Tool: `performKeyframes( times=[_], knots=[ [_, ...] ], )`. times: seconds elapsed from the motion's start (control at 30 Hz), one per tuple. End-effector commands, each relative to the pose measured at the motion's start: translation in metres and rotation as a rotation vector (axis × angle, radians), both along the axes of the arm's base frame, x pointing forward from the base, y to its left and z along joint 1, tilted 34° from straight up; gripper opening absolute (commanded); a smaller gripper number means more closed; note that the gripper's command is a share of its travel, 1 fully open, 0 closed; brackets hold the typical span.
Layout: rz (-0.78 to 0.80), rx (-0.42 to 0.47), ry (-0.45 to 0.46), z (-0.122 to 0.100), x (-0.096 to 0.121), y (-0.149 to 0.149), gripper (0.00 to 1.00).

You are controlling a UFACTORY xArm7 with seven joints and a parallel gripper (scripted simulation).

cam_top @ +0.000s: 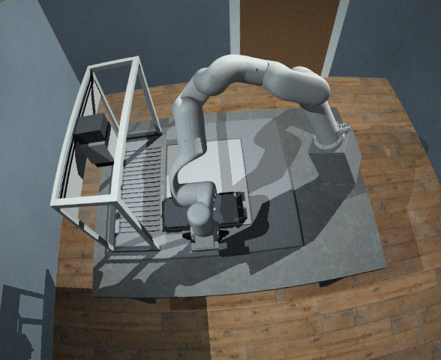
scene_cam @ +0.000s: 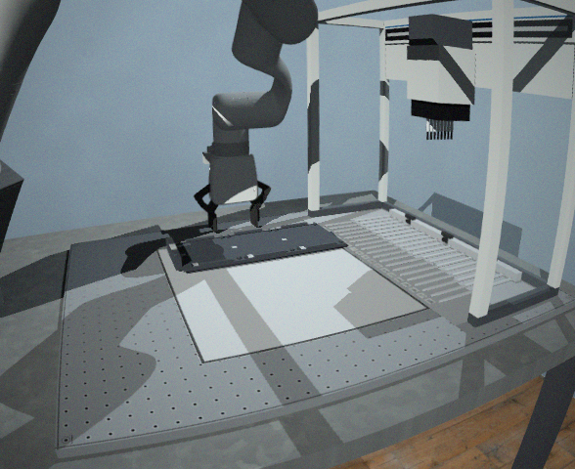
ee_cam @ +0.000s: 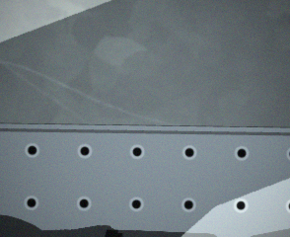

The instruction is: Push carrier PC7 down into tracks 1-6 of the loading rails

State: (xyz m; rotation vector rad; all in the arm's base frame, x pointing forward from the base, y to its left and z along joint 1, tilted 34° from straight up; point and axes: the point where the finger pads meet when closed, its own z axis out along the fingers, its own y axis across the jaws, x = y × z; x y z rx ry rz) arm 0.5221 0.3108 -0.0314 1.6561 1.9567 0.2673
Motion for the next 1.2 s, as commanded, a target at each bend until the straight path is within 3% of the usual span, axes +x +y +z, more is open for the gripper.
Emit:
performKeyframes(
  times=[0.0,1.17],
  knots=[
    [0.003,0.003,-0.002,0.001,0.0,0.006,1.0],
    [0.003,0.003,-0.002,0.002,-0.005,0.02,1.0]
  ],
)
